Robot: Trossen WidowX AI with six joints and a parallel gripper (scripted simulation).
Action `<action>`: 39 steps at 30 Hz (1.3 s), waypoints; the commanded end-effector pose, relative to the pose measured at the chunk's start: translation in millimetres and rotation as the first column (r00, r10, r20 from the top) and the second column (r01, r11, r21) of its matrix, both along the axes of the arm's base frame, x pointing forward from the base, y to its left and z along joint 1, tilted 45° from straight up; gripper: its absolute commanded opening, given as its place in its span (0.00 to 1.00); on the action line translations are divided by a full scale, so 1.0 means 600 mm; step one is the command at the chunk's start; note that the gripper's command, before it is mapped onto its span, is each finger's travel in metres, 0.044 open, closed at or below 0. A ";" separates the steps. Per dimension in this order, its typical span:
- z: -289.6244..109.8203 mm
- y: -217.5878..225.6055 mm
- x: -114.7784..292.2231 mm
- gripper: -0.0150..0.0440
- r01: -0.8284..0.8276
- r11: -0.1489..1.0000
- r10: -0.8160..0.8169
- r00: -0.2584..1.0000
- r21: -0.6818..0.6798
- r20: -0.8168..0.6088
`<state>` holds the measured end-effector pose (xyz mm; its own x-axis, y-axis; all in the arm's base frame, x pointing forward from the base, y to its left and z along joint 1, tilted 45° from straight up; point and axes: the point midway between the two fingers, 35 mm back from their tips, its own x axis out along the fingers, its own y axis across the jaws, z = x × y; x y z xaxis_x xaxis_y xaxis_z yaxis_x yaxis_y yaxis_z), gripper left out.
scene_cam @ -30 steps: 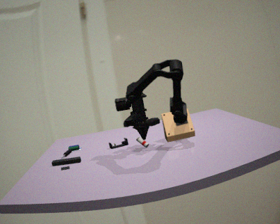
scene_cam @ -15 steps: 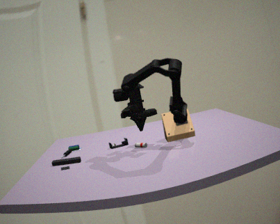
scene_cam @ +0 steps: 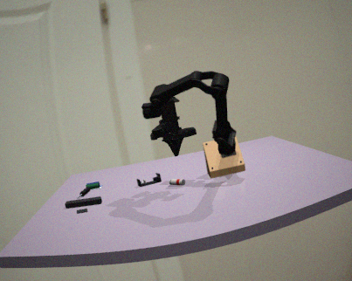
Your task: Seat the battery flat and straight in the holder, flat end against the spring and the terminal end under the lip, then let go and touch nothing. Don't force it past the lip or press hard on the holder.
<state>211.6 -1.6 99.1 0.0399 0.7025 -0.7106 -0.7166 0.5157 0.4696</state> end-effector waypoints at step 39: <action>-0.095 0.056 0.031 0.66 0.738 0.490 -0.684 -0.005 -0.464 -0.729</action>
<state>233.4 27.8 46.7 0.0483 0.6927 -0.7196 0.6461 0.5278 0.5514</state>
